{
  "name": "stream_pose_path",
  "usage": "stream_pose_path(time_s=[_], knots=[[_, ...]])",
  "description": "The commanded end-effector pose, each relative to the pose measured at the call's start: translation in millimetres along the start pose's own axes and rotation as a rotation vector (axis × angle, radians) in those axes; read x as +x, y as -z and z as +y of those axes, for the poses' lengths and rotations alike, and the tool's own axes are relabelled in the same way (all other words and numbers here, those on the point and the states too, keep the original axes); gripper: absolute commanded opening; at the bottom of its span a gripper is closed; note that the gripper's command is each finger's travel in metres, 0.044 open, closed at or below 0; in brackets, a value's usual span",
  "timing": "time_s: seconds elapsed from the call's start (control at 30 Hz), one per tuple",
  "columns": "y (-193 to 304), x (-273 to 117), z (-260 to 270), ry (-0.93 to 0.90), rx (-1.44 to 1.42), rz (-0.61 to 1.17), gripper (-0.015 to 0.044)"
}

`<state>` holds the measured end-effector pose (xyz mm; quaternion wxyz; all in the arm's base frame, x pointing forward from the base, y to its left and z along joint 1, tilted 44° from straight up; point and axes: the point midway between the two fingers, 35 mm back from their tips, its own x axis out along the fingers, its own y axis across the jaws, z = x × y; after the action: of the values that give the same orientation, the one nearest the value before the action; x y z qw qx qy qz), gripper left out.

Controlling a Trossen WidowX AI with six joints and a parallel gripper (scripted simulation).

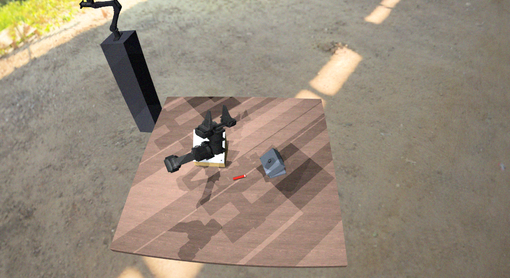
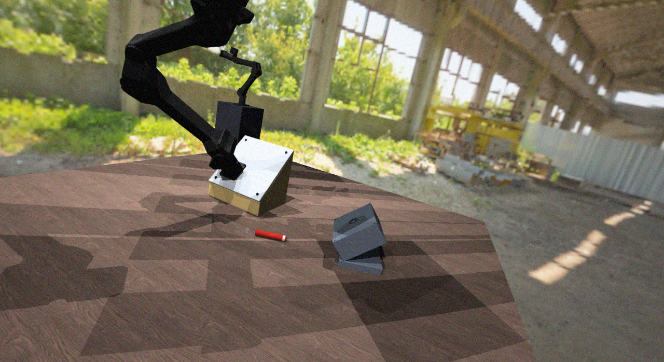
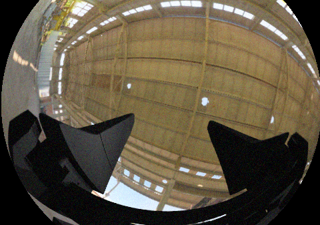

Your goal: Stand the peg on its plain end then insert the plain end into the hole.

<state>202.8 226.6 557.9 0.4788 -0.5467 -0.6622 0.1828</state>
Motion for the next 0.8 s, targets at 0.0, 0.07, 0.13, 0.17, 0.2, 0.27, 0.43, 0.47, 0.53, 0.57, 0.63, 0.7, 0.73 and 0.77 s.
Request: stream_pose_path(time_s=[0.0, 0.07, 0.13, 0.17, 0.2, 0.27, 0.43, 0.47, 0.53, 0.57, 0.63, 0.7, 0.73, 0.77], knots=[[1, 0, 1, -0.002, 0.004, 0.003, 0.0426], [5, 0, 8, -0.018, 0.040, 0.026, 0.0440], [12, -1, 18, -0.043, 0.094, 0.062, 0.0440], [15, -2, 24, -0.055, 0.120, 0.080, 0.0440], [18, -3, 29, -0.068, 0.146, 0.099, 0.0440], [25, -4, 41, -0.092, 0.198, 0.136, 0.0440], [39, -11, 70, -0.155, 0.326, 0.234, 0.0440], [42, -12, 76, -0.168, 0.350, 0.254, 0.0440], [47, -16, 88, -0.193, 0.399, 0.296, 0.0440], [50, -18, 94, -0.205, 0.424, 0.317, 0.0440], [54, -22, 106, -0.230, 0.471, 0.359, 0.0440], [58, -27, 117, -0.252, 0.518, 0.398, 0.0440], [60, -29, 123, -0.263, 0.540, 0.417, 0.0440], [61, -32, 129, -0.274, 0.563, 0.437, 0.0440]])
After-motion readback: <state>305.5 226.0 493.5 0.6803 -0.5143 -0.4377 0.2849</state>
